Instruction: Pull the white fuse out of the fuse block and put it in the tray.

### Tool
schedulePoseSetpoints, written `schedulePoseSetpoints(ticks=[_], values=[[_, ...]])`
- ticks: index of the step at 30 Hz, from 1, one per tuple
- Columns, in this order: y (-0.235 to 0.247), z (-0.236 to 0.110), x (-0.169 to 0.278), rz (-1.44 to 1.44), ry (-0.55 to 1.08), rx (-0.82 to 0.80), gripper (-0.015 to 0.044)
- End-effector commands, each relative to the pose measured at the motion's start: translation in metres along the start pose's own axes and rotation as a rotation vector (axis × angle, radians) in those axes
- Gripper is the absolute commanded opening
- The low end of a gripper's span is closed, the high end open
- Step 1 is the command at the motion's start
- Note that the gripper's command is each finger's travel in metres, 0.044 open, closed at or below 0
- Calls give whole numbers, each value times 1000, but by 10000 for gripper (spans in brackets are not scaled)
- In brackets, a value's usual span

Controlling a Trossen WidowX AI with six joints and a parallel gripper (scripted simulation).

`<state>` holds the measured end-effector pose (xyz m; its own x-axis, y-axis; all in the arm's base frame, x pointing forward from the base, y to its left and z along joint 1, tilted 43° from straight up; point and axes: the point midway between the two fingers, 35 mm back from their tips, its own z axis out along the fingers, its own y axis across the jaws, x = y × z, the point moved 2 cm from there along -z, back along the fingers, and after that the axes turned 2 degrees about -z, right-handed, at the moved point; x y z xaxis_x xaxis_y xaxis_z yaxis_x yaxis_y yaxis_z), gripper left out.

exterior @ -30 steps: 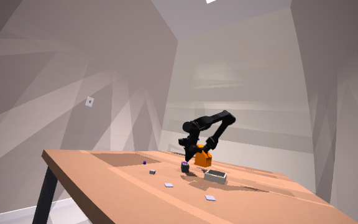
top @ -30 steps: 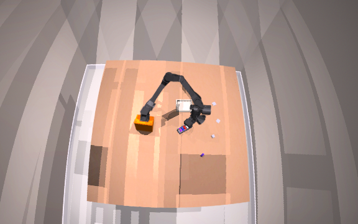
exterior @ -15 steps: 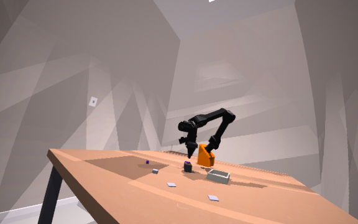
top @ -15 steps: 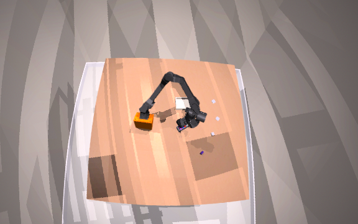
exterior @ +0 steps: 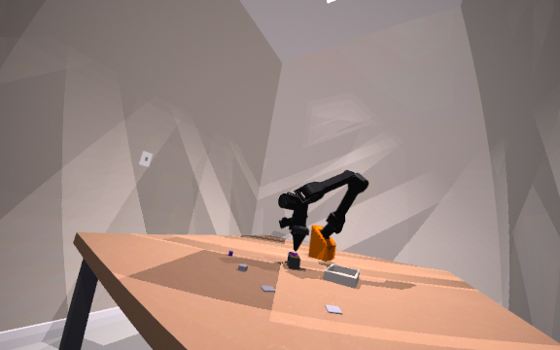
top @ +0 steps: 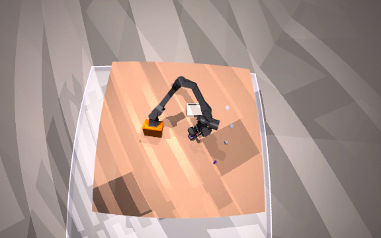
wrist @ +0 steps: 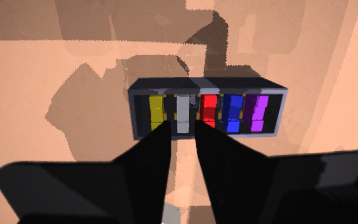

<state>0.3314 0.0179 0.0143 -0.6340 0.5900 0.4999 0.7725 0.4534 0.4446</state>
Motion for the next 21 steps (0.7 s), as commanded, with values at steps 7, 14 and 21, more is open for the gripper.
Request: schedulePoseSetpoints(ticks=[7,14,21], values=[[-1,11,0,8,7,0,73],[-1,15,1,8,7,0,73],[-1,17,1,8,8,0,73]])
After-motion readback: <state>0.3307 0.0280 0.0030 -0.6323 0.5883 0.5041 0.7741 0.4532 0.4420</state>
